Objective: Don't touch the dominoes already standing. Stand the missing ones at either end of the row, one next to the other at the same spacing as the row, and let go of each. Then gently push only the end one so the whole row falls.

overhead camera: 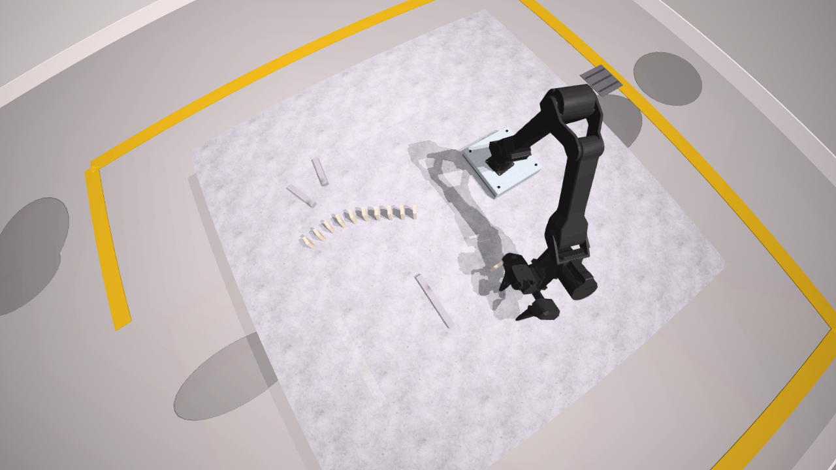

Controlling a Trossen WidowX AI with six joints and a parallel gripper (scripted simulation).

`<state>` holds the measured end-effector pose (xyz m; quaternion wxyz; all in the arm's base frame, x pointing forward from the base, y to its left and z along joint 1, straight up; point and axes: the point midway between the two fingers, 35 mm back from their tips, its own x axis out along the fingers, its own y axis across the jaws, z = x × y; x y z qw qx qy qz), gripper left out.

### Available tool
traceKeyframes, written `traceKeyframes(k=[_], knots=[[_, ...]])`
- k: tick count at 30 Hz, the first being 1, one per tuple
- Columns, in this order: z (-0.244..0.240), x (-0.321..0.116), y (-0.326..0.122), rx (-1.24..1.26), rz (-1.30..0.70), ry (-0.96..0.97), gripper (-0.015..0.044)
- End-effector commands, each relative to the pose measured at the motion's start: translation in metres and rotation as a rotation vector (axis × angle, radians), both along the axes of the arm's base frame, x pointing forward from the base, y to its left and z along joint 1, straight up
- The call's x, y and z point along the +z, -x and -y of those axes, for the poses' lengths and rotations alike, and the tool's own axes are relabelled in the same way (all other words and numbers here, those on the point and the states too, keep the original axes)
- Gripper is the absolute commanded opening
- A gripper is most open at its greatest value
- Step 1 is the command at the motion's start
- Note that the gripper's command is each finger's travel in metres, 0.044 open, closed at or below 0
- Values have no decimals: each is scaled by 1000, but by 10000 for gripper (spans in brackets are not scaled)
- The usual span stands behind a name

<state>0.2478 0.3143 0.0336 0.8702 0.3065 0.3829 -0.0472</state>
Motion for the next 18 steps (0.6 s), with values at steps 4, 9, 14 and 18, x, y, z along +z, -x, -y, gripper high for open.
traceKeyframes(k=[4, 9, 14, 18], knots=[[57, 47, 11, -723, -635, -295, 440], [76, 58, 18, -901, -723, -306, 440], [90, 69, 25, -1048, -788, -311, 440], [90, 69, 25, -1048, -788, -311, 440]])
